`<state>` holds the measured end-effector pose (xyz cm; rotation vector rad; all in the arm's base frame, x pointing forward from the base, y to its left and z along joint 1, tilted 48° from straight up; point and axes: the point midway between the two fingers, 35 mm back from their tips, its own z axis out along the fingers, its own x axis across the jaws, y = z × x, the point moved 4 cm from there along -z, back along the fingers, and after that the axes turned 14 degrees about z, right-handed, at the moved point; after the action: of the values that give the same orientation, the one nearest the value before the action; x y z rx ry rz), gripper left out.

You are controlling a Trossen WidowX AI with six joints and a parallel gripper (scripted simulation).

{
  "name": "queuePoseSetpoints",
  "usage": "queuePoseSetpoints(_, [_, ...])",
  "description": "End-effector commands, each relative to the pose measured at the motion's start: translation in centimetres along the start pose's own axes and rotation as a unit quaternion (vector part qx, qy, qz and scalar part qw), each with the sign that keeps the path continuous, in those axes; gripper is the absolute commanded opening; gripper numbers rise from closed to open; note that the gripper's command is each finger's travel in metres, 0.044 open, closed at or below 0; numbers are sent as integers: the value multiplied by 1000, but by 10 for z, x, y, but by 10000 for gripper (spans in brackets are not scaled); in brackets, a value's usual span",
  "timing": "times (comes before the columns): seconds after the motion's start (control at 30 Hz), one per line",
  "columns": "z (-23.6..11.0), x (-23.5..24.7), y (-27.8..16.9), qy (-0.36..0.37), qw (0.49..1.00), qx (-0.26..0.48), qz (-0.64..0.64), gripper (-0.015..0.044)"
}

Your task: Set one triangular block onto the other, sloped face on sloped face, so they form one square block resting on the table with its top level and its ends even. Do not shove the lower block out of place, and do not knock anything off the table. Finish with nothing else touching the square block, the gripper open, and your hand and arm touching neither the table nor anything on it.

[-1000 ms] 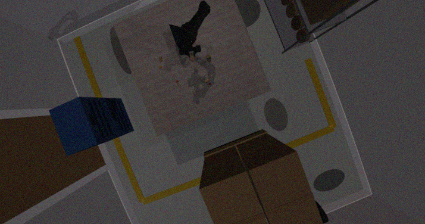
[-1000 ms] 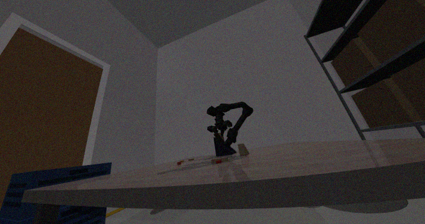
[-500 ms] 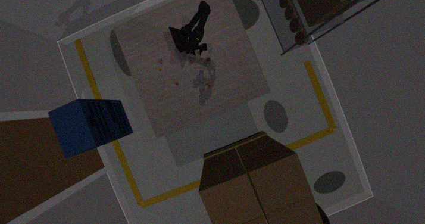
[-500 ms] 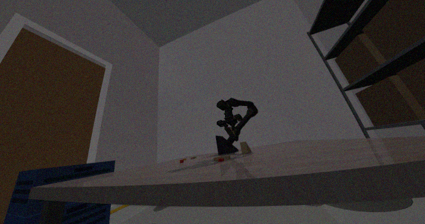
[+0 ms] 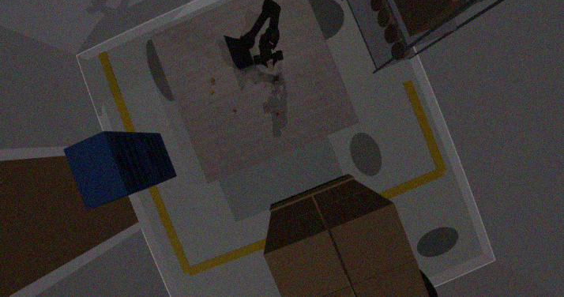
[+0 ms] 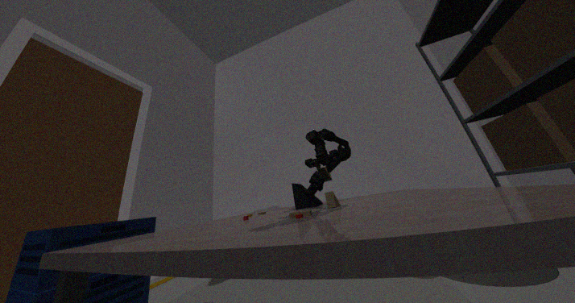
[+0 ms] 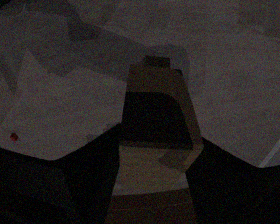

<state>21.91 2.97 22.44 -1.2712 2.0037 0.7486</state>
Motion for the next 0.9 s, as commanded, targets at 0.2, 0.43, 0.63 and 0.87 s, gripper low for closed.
queuePoseSetpoints(0.2, [-9,-22,24,-7,1000,-6,-1,0])
queuePoseSetpoints(0.43, [-7,-21,23,-4,995,-5,-96,0])
queuePoseSetpoints(0.63, [-4,-21,23,-2,980,-4,-199,0])
queuePoseSetpoints(0.87, [-1,-20,23,1,948,-4,-317,0])
